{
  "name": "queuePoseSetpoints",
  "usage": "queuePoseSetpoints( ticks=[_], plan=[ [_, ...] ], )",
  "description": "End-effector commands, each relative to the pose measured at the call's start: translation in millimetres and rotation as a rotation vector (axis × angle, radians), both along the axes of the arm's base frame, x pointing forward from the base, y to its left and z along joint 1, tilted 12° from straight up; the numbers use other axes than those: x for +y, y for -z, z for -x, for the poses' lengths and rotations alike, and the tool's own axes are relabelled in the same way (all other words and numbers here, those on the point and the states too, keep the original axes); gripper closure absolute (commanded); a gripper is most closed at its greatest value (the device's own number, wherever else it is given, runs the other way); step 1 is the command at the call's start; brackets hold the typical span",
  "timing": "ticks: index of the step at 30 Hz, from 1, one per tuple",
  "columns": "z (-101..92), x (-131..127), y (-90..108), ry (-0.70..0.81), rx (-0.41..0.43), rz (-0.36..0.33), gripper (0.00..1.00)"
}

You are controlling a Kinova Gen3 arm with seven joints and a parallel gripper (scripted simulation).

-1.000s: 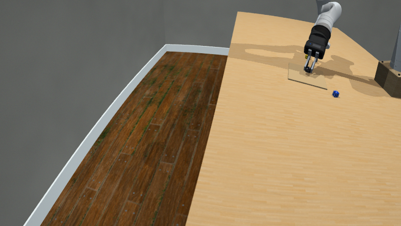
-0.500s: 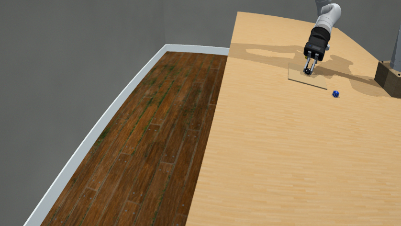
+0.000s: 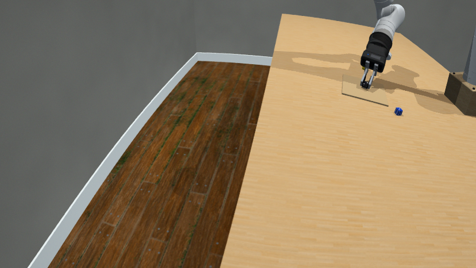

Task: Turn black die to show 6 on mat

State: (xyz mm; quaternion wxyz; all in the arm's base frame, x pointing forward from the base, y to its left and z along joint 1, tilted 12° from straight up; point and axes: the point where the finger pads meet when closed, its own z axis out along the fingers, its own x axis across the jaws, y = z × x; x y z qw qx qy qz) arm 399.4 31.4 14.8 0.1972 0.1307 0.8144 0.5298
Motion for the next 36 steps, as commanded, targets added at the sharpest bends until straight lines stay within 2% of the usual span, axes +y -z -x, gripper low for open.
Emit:
queuePoseSetpoints(
  ticks=[1,20,21,23,24,28,29,31,32,34,35,36],
  plan=[
    [-0.3,-0.1,-0.6,0.000,-0.001,0.000,0.66],
    [-0.3,-0.1,-0.6,0.000,-0.001,0.000,0.66],
    [-0.3,-0.1,-0.6,0.000,-0.001,0.000,0.60],
    [-0.3,-0.1,-0.6,0.000,-0.001,0.000,0.60],
    [-0.3,-0.1,-0.6,0.000,-0.001,0.000,0.54],
    [-0.3,-0.1,-0.6,0.000,-0.001,0.000,0.54],
    [-0.3,-0.1,-0.6,0.000,-0.001,0.000,0.48],
    [-0.3,-0.1,-0.6,0.000,-0.001,0.000,0.48],
    [-0.3,-0.1,-0.6,0.000,-0.001,0.000,0.42],
    [-0.3,-0.1,-0.6,0.000,-0.001,0.000,0.42],
    [-0.3,-0.1,-0.6,0.000,-0.001,0.000,0.36],
    [-0.3,-0.1,-0.6,0.000,-0.001,0.000,0.36]
  ],
)
